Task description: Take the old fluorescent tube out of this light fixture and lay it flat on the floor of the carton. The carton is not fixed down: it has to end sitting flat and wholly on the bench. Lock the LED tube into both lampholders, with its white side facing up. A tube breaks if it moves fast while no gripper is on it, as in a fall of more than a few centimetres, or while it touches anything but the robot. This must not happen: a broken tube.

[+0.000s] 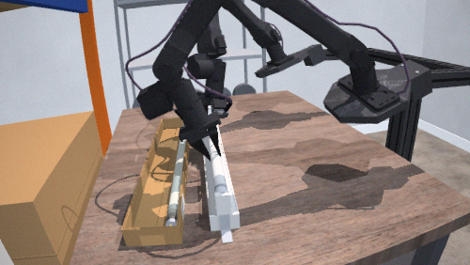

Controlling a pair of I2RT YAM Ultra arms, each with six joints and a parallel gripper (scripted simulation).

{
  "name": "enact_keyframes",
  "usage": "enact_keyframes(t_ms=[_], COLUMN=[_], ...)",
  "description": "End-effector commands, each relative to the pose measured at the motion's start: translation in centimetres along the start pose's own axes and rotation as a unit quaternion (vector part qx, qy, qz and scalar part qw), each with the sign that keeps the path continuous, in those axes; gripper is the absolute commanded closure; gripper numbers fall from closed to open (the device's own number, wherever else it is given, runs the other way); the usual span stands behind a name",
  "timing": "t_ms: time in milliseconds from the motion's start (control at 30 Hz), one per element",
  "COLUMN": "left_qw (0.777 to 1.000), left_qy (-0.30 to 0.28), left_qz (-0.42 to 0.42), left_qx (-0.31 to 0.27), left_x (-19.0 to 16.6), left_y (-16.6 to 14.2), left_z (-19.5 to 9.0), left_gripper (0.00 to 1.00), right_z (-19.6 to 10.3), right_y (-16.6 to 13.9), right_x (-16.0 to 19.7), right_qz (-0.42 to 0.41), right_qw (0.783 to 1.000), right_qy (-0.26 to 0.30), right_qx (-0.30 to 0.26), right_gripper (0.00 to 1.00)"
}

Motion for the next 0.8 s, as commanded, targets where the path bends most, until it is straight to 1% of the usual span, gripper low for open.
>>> enact_keyframes(t_ms=[0,33,67,100,167,200,267,300,367,533,567,767], left_qw=[1.000,1.000,1.000,1.000,1.000,1.000,1.000,1.000,1.000,1.000,1.000,1.000], left_qy=[0.007,0.000,0.003,-0.008,-0.006,-0.010,0.001,-0.002,-0.001,-0.004,-0.004,-0.001], left_qz=[0.007,0.006,0.004,0.009,0.009,0.009,0.005,0.007,0.011,0.012,0.012,0.012], left_qx=[-0.009,-0.010,-0.010,-0.011,-0.011,-0.011,-0.009,-0.010,-0.010,-0.010,-0.010,-0.010], left_x=[0.4,0.2,0.3,-0.1,-0.1,-0.1,0.4,0.3,0.3,0.2,0.2,0.3], left_y=[0.3,0.3,0.1,0.5,0.4,0.4,0.2,0.2,0.6,0.6,0.6,0.6], left_z=[0.3,0.9,0.7,0.6,0.3,0.8,0.7,0.6,0.4,0.1,0.1,0.1], left_gripper=[0.89,0.89,0.89,0.89,0.89,0.89,0.89,0.89,0.89,0.89,0.51,0.51], right_z=[-0.3,0.5,-0.2,-1.0,-1.6,-1.2,-0.4,-0.2,-0.4,-0.8,-0.8,-0.8], right_y=[1.1,1.1,1.5,2.0,2.3,2.1,1.9,1.7,1.6,1.9,1.9,1.9], right_x=[-0.6,-0.5,-0.6,-0.8,-1.2,-0.8,-0.2,-0.2,-0.9,-1.0,-1.0,-1.0], right_qz=[0.008,0.006,0.006,0.011,0.012,0.007,0.001,0.004,0.009,0.014,0.014,0.014], right_qw=[1.000,1.000,1.000,0.999,0.999,0.999,0.999,1.000,0.999,0.999,0.999,0.999], right_qy=[-0.006,-0.003,-0.007,-0.011,-0.016,-0.013,-0.007,-0.006,-0.010,-0.012,-0.012,-0.012], right_qx=[-0.025,-0.019,-0.028,-0.038,-0.045,-0.040,-0.032,-0.029,-0.032,-0.037,-0.037,-0.036], right_gripper=[0.89,0.89,0.89,0.89,0.89,0.89,0.89,0.89,0.89,0.89,0.89,0.89])
Point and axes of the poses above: on each arm, the point where the finger pads meet when closed, its own z axis out along the fingers, its own x axis across the jaws, y = z × x, the point moved 4 cm from there along -z, back along the fingers, and after that the axes turned 13 degrees about z, right-handed, at the moved point
